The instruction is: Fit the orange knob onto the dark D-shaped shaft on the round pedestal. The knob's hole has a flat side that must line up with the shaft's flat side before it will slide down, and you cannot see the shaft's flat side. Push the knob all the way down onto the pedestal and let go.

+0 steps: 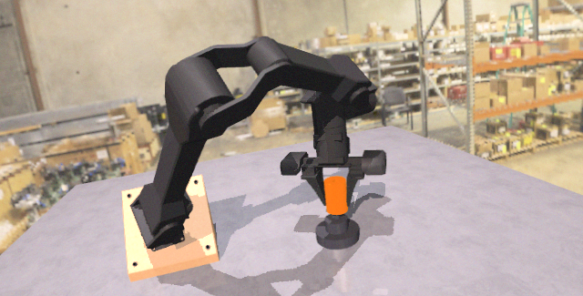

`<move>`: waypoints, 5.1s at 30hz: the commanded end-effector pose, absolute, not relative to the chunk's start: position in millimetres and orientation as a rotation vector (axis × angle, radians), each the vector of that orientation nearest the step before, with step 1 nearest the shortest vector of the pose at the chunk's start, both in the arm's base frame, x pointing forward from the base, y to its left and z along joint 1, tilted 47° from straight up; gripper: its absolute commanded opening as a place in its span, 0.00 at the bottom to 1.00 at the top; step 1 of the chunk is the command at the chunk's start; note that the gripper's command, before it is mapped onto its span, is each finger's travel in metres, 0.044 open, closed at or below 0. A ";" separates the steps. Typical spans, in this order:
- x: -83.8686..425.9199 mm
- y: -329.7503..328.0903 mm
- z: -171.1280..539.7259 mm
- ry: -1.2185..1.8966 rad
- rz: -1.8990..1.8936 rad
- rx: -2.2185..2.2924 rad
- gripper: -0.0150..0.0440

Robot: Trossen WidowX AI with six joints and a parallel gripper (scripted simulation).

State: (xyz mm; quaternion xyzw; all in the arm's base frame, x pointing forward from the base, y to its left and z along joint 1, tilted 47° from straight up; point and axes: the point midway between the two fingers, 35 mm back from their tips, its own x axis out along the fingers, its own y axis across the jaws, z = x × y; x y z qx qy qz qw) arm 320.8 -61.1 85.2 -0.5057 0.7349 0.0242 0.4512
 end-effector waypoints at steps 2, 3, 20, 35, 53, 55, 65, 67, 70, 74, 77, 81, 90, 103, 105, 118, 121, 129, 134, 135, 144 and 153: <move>322.4 -59.2 88.2 1.809 0.053 -1.255 0.25; 322.2 -58.8 88.6 1.809 0.053 -1.255 0.25; 315.5 -57.9 85.9 1.840 0.248 -1.400 0.25; 317.2 -58.4 87.1 1.840 0.248 -1.400 0.25; 322.5 -57.8 89.6 1.856 0.451 -1.541 0.25; 322.2 -58.2 89.9 1.856 0.451 -1.541 0.25; 320.4 -58.9 88.8 1.856 0.451 -1.541 0.25; 320.1 -59.1 88.3 1.856 0.451 -1.541 0.25; 319.7 -59.4 87.5 1.856 0.451 -1.541 0.25; 318.3 -59.2 86.6 1.856 0.451 -1.541 0.25; 316.6 -58.7 86.3 1.856 0.452 -1.541 0.25; 315.2 -58.9 85.4 1.857 0.452 -1.541 0.25; 316.5 -61.0 85.0 1.857 0.451 -1.541 0.25; 317.7 -57.7 89.1 1.857 0.477 -1.558 0.25; 317.8 -57.6 89.4 1.859 0.537 -1.597 0.25; 322.6 -60.1 87.6 1.857 0.663 -1.676 0.25; 323.1 -62.2 86.1 1.857 0.663 -1.677 0.25; 323.4 -62.4 86.3 1.857 0.663 -1.677 0.25; 323.5 -60.3 87.8 1.857 0.663 -1.676 0.25; 323.3 -59.9 88.1 1.857 0.663 -1.676 0.25; 320.0 -57.5 89.9 1.845 0.839 -1.780 0.25; 315.8 -57.8 86.0 1.840 0.885 -1.806 0.25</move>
